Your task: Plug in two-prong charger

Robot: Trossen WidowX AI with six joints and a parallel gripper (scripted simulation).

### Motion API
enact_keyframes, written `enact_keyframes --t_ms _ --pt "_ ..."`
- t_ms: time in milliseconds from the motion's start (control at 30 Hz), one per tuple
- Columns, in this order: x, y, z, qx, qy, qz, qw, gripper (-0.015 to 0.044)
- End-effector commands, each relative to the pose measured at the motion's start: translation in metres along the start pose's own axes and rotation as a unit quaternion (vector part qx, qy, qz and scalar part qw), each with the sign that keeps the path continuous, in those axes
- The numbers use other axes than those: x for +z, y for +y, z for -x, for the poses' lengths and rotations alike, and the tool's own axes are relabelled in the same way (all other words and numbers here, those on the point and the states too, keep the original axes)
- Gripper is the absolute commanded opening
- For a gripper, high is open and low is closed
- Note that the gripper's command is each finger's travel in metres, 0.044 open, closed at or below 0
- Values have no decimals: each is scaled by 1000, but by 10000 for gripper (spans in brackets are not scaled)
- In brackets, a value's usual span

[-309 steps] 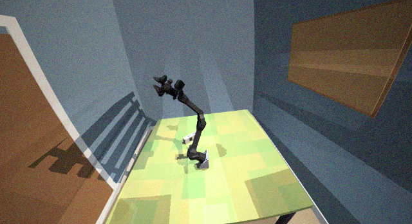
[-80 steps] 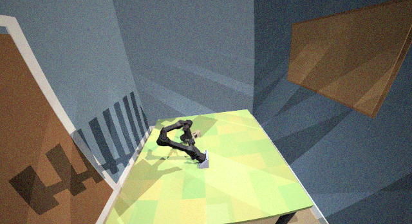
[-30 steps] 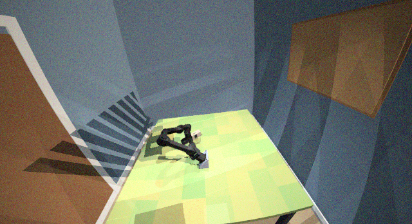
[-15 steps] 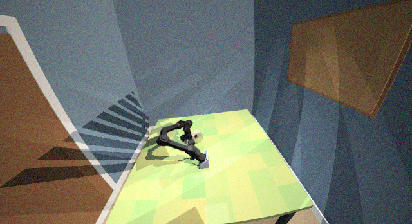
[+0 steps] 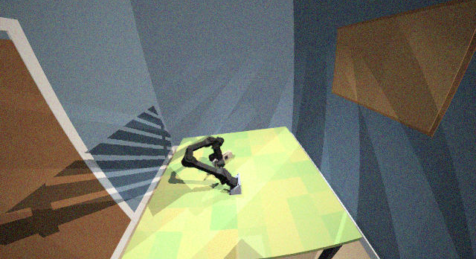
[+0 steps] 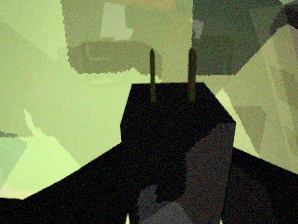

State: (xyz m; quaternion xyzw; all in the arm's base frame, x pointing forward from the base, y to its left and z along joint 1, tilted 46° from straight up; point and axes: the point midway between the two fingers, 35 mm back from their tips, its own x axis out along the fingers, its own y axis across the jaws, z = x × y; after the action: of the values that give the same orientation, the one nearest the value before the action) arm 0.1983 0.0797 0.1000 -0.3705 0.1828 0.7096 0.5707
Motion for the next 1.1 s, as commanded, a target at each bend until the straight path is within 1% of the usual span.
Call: enact_keyframes --t_ms 0,533,1067 --pt "-6 -5 -1 0 3 -34 999 0" --pt "-27 -17 -10 8 1 -166 986 0" --pt "-49 -26 -21 17 0 -295 956 0"
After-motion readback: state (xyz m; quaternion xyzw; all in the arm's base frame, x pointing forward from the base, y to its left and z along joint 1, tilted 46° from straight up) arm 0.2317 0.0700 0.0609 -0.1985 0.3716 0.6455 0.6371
